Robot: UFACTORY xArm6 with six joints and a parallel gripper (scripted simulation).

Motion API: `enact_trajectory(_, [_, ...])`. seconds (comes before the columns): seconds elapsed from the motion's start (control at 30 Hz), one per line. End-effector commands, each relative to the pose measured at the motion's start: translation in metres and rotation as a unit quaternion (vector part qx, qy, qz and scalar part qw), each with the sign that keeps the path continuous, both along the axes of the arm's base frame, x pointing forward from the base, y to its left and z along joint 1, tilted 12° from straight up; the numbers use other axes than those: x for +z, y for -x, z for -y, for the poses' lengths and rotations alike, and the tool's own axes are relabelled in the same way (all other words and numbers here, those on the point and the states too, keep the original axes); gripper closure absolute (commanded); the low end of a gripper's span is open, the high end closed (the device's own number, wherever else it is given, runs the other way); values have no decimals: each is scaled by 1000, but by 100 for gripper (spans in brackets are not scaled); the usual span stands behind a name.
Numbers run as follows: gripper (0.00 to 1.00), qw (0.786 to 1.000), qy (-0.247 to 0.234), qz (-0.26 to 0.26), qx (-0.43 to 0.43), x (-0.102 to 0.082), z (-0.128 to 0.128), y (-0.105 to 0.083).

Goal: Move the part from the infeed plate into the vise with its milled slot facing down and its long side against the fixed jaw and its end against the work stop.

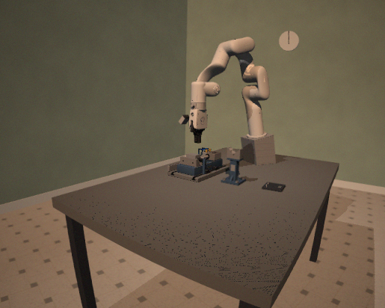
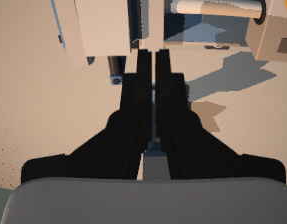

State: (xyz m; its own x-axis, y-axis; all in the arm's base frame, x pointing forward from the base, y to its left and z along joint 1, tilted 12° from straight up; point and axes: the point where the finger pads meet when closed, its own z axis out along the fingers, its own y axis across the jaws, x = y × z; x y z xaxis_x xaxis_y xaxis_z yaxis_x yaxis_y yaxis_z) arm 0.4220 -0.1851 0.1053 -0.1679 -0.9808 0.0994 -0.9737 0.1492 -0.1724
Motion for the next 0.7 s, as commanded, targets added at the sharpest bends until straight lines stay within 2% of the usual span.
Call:
enact_trajectory(0.0, [100,1000,1,2,0,2,0,-1])
enact_trajectory(0.67, [100,1000,1,1,5,-4,1,-2])
